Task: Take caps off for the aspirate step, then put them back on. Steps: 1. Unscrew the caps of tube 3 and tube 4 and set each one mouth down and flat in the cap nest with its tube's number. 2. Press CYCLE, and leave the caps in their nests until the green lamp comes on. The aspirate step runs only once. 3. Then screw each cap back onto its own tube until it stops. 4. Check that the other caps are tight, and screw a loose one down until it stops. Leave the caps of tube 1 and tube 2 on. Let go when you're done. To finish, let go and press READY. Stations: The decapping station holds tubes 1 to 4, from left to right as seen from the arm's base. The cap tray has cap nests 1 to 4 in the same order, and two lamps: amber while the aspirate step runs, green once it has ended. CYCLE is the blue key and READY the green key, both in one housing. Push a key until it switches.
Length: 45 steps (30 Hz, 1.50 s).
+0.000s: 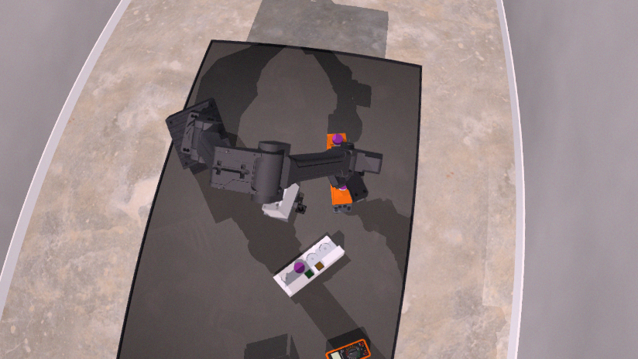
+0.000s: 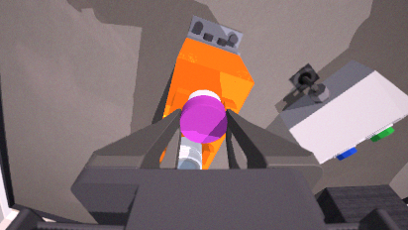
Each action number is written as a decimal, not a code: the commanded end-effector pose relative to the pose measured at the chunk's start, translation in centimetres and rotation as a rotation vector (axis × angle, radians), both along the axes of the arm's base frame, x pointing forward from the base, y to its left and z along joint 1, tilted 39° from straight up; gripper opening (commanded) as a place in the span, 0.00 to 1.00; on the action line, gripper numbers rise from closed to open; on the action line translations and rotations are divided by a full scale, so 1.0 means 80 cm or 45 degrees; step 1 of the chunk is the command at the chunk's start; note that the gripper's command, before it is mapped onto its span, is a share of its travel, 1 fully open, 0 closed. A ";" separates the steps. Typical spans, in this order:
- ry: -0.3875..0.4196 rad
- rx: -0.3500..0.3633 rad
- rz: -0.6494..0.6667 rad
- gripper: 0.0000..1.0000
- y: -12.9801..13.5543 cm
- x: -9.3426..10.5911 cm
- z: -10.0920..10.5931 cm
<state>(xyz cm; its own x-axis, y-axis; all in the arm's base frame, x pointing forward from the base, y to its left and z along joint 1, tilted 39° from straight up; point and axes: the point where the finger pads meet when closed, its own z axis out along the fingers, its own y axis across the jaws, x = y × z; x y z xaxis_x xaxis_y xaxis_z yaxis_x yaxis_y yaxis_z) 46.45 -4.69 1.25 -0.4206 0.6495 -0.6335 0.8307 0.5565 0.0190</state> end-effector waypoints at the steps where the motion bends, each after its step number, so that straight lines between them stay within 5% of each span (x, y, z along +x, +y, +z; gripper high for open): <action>1: 0.195 -0.125 0.267 0.00 -0.004 -0.002 -0.012; 45: 1.381 -0.946 2.047 0.00 -0.006 -0.003 -0.012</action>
<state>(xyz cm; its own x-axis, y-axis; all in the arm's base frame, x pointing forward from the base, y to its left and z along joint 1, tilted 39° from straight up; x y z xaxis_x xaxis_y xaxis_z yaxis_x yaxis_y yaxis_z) 46.41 -4.61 1.32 -0.6632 -0.7275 0.1759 -0.6535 0.4483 -0.6099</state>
